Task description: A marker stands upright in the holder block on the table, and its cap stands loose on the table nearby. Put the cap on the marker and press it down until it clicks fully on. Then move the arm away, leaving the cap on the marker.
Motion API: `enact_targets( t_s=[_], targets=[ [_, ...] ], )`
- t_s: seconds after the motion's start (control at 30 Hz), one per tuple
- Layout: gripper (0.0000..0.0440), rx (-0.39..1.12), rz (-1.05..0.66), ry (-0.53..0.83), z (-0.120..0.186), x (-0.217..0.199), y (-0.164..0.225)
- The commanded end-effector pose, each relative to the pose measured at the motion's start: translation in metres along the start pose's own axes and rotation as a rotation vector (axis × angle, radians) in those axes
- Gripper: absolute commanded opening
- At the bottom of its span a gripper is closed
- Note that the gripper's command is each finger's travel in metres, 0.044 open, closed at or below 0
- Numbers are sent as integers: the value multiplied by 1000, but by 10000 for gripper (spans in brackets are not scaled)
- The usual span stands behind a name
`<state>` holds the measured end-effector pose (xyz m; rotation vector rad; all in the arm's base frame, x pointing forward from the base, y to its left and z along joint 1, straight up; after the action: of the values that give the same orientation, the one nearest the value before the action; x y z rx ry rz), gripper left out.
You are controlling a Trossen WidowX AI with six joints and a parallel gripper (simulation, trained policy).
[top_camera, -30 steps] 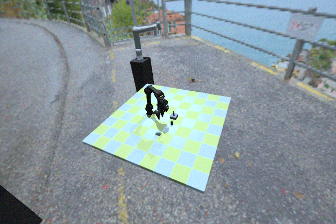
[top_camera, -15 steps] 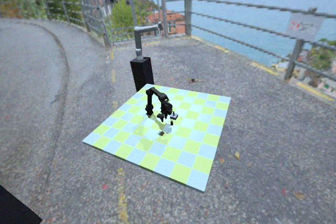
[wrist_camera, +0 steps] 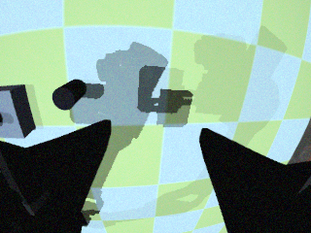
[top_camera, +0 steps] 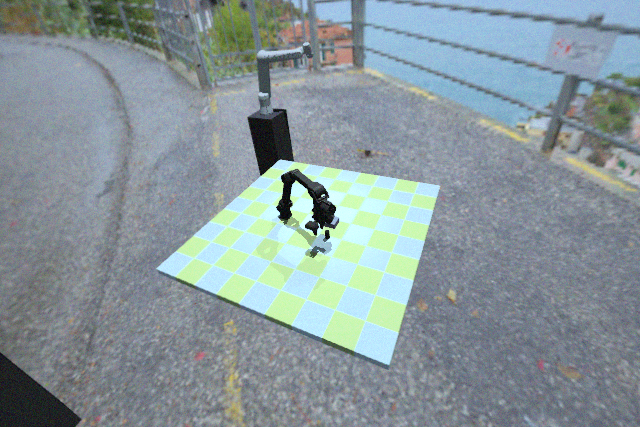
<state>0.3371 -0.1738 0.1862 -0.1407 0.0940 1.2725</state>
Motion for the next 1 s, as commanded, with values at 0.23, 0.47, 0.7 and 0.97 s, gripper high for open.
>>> enact_targets(
  t_s=[0.23,0.47,0.7,0.97],
  targets=[
    [307,65,15,-65,-18,29,-1],
    [301,105,45,-106,-27,50,2],
    [293,141,88,-143,-36,71,6],
    [281,175,143,-171,-51,87,12]
  ],
)
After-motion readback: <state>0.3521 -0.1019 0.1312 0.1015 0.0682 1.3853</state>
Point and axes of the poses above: the point midway between the two fingers, 35 mm back from their tips, its own z axis back along the fingers, its own x axis across the jaws, y = z × x, the point moved 2 cm from there along z, back along the fingers, and after that the axes turned 14 degrees about -z, right-handed, at the moved point
